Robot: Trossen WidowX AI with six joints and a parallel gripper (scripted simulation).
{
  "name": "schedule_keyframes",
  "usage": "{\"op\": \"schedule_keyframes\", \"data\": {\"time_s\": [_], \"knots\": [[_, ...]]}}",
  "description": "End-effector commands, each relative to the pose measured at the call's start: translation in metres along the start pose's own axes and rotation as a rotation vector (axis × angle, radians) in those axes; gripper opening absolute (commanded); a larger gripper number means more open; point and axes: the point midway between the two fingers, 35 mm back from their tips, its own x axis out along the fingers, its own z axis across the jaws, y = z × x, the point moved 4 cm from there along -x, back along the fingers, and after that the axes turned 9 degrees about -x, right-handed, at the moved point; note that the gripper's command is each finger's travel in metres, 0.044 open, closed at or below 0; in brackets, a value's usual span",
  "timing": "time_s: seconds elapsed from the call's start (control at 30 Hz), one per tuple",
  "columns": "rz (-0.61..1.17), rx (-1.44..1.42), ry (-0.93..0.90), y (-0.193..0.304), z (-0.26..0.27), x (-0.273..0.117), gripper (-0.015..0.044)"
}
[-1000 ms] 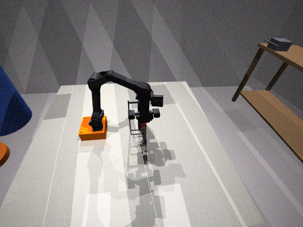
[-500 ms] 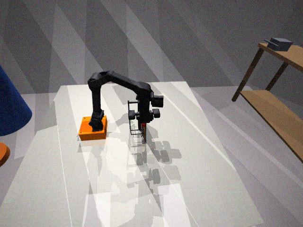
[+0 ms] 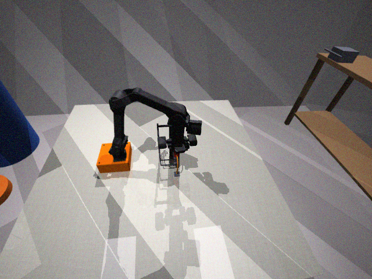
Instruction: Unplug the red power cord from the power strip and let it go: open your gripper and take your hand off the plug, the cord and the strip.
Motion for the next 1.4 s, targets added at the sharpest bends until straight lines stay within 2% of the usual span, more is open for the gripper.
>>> {"op": "schedule_keyframes", "data": {"time_s": [0.0,0.4,0.57,0.87,0.97,1.13,1.37], "knots": [[-0.080,0.032,0.006,-0.029,-0.006,-0.006,0.0000],[-0.081,0.033,0.006,-0.047,-0.013,-0.010,0.0000],[-0.079,0.034,0.005,-0.032,-0.011,-0.005,0.0131],[-0.079,0.034,0.005,-0.032,-0.011,-0.005,0.0368],[-0.080,0.034,0.005,-0.045,-0.013,-0.009,0.0440],[-0.084,0.034,0.006,-0.088,-0.022,-0.022,0.0440],[-0.084,0.034,0.006,-0.089,-0.023,-0.022,0.0440]]}}
